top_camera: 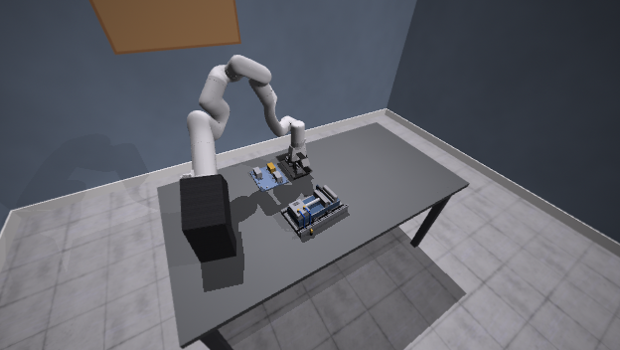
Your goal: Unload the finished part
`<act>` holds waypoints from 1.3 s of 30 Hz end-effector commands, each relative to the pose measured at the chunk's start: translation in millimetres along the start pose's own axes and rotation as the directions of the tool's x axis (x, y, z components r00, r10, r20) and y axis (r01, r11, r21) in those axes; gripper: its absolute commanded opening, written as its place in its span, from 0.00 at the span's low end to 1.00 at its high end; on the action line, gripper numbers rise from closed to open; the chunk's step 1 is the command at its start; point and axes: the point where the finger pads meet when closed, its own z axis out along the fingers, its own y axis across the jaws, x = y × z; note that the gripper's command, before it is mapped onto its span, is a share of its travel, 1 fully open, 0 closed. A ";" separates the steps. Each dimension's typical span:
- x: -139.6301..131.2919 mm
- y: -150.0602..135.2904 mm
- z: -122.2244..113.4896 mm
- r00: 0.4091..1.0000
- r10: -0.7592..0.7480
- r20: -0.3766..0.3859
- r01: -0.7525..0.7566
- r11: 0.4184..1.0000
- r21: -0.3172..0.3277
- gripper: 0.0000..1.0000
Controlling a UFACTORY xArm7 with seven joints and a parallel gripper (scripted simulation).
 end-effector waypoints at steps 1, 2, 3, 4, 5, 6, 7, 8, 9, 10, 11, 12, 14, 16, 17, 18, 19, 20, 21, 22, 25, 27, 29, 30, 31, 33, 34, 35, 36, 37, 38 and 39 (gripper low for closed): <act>1.2 -1.5 -1.6 1.000 0.001 -0.002 -0.001 1.000 0.004 0.00; 1.2 -1.5 -1.6 1.000 0.001 -0.002 -0.001 1.000 0.004 0.00; 1.2 -1.5 -1.6 1.000 0.001 -0.002 -0.001 1.000 0.004 0.00; 1.2 -1.5 -1.5 1.000 0.001 -0.002 -0.001 1.000 0.004 0.00; 1.2 -1.5 -1.5 1.000 0.001 -0.002 -0.001 1.000 0.004 0.00; 1.2 -1.6 -1.4 1.000 0.001 -0.002 -0.001 1.000 0.004 0.00; 1.2 -1.6 -1.3 1.000 0.001 -0.002 -0.001 1.000 0.004 0.00; 1.2 -1.6 -1.2 1.000 0.001 -0.002 -0.001 1.000 0.004 0.00; 1.2 -1.6 -1.0 1.000 0.001 -0.002 -0.001 1.000 0.004 0.00; 1.2 -1.6 -0.8 1.000 0.001 -0.002 -0.001 1.000 0.004 0.00; 1.2 -1.6 -0.6 1.000 0.001 -0.002 -0.001 1.000 0.004 0.00; 1.2 -1.6 -0.3 1.000 0.001 -0.002 -0.001 1.000 0.004 0.00; 1.3 -1.6 0.0 1.000 0.001 -0.002 -0.001 1.000 0.004 0.00; 1.3 -1.6 0.4 1.000 0.001 -0.002 -0.001 1.000 0.004 0.00; 1.3 -1.6 0.8 1.000 0.001 -0.002 -0.001 1.000 0.004 0.00; 1.3 -1.6 1.2 1.000 0.001 -0.002 -0.001 1.000 0.004 0.00; 1.3 -1.6 1.6 1.000 0.001 -0.002 -0.001 1.000 0.004 0.00; 1.3 -1.6 2.1 1.000 0.001 -0.002 -0.001 1.000 0.004 0.00; 1.3 -1.6 2.6 1.000 0.001 -0.002 -0.001 1.000 0.004 0.00; 1.3 -1.7 3.1 1.000 0.001 -0.002 -0.001 1.000 0.004 0.00; 1.4 -1.7 4.7 1.000 0.001 -0.002 -0.001 1.000 0.004 0.00; 1.4 -1.7 5.8 1.000 0.001 -0.002 -0.001 1.000 0.004 0.00; 1.4 -1.7 6.9 1.000 0.001 -0.002 -0.001 1.000 0.004 0.00; 1.5 -1.7 7.4 1.000 0.001 -0.002 -0.001 1.000 0.004 0.00; 1.5 -1.7 7.4 1.000 0.001 -0.002 -0.001 1.000 0.004 0.00; 1.5 -1.8 7.9 1.000 0.001 -0.002 -0.001 1.000 0.004 0.00; 1.5 -1.8 8.4 1.000 0.001 -0.002 -0.001 1.000 0.004 0.00; 1.5 -1.8 8.8 1.000 0.001 -0.002 -0.001 1.000 0.004 0.00; 1.5 -1.8 9.3 1.000 0.001 -0.002 -0.001 1.000 0.004 0.00; 1.5 -1.8 9.6 1.000 0.001 -0.002 -0.001 1.000 0.004 0.00; 1.5 -1.8 10.0 1.000 0.001 -0.002 -0.001 1.000 0.004 0.00; 1.5 -1.8 10.3 1.000 0.001 -0.002 -0.001 1.000 0.004 0.00</act>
